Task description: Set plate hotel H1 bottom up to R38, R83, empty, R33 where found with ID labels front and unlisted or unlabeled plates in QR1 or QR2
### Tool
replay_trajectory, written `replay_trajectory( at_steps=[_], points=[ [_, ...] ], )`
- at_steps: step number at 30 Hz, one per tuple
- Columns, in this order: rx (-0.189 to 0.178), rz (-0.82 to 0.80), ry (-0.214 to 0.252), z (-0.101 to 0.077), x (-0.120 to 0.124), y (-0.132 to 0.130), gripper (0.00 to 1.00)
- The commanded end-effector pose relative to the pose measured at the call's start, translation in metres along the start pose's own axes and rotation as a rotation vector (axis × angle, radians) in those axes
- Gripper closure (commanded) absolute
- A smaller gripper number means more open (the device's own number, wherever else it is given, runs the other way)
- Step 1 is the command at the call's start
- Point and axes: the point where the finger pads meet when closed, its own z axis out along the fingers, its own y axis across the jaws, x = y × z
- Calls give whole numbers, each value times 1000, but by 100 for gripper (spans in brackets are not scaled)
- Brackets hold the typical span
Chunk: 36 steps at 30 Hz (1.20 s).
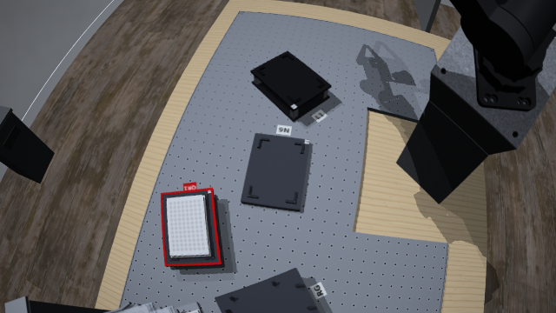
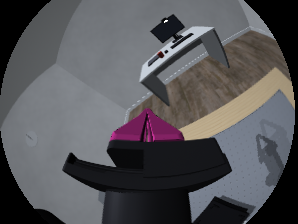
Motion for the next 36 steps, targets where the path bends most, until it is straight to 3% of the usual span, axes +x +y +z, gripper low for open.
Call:
replay_trajectory(
  at_steps=[1,7,13,15,17,26,34,36],
  points=[
    [-14,-62,13,-4,0,19,100],
    [2,-194,109,-20,22,21,100],
    [3,-193,103,-32,36,21,100],
    [7,-237,140,-37,42,21,100],
    [7,-237,140,-37,42,21,100],
    [20,-416,269,-59,63,20,100],
    [22,-423,268,-74,75,19,100],
    [21,-466,306,-79,80,18,100]
  ],
)
